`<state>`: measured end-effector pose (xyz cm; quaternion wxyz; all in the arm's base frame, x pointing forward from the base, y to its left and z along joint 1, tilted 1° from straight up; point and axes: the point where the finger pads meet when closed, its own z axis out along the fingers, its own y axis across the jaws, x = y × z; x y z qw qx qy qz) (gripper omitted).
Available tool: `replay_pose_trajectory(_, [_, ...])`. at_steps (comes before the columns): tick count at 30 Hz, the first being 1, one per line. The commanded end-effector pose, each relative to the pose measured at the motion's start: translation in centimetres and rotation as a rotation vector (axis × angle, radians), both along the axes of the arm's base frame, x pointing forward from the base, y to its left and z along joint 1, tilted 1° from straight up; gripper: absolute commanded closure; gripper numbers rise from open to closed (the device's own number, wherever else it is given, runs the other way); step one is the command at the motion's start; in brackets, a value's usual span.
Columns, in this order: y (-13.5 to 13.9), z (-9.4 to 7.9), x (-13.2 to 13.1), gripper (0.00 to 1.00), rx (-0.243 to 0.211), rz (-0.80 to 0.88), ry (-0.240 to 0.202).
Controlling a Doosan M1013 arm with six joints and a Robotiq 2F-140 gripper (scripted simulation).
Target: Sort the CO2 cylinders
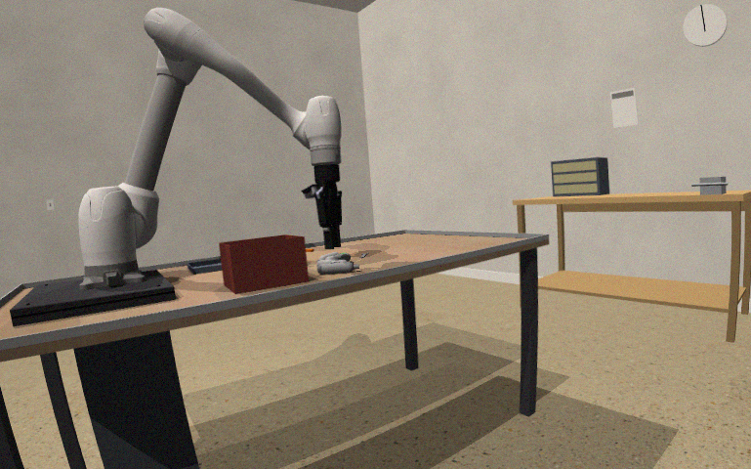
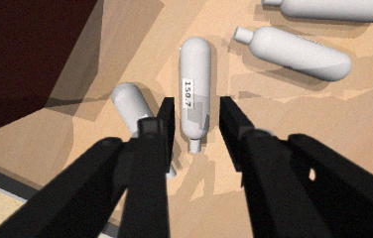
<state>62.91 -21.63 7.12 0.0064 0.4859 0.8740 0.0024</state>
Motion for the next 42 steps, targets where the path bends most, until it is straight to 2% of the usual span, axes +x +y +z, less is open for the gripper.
replay_pose_trajectory(1, [0.0, -1.3, 0.1, 0.68, 0.0, 0.0, -0.002])
replay_pose_trajectory(12, [0.0, -3.1, 0.2, 0.68, 0.0, 0.0, -0.002])
replay_pose_trajectory(42, [0.0, -4.0, 0.2, 0.68, 0.0, 0.0, -0.002])
